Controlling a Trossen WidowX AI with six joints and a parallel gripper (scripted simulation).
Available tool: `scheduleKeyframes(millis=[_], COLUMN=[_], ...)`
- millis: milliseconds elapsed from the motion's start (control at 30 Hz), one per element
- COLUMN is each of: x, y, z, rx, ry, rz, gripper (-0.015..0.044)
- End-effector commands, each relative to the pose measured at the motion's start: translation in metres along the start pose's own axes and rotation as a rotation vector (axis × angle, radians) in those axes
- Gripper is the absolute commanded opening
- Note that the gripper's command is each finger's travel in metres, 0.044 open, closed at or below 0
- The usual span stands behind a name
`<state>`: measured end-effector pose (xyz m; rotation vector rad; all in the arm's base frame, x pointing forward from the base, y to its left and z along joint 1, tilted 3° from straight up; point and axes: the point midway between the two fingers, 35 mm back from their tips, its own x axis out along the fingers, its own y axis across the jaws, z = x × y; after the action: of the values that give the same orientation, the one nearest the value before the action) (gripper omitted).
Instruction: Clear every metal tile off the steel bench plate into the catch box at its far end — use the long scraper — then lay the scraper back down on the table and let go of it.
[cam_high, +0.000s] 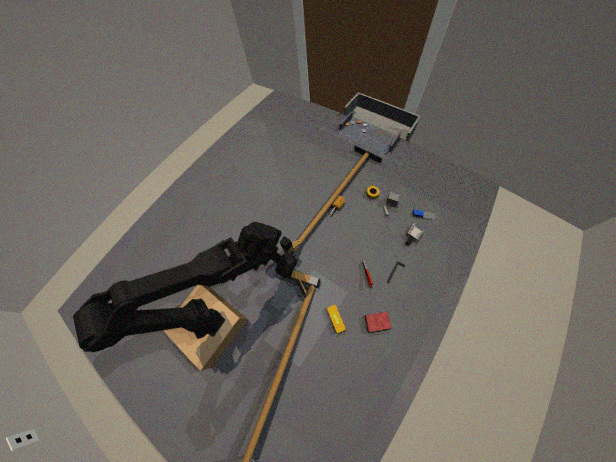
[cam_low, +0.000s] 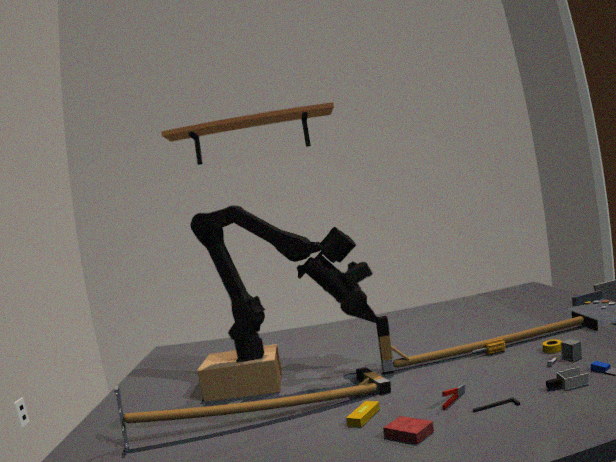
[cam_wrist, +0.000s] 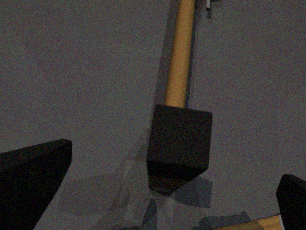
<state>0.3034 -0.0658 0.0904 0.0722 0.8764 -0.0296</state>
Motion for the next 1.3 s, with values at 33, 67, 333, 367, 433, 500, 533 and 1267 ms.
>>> scheduleKeyframes(millis=[33,67,333,367,433,500,533,1267], x=[-0.015,-0.019,-0.056,-0.061,-0.071,-0.081,-0.087,-0.213], y=[-0.003,-0.003,-0.008,-0.009,-0.010,-0.010,-0.010,0.003], z=[0.017,0.021,0.053,0.056,0.063,0.069,0.073,0.115], rx=[0.009,0.013,0.032,0.033,0.035,0.036,0.036,-0.026], ry=[-0.065,-0.083,-0.221,-0.238,-0.272,-0.306,-0.323,-0.668], rz=[0.009,0.012,0.030,0.032,0.035,0.039,0.040,0.060], gripper=[0.0440,0.0440,0.0440,0.0440,0.0440,0.0440,0.0440,0.0440])
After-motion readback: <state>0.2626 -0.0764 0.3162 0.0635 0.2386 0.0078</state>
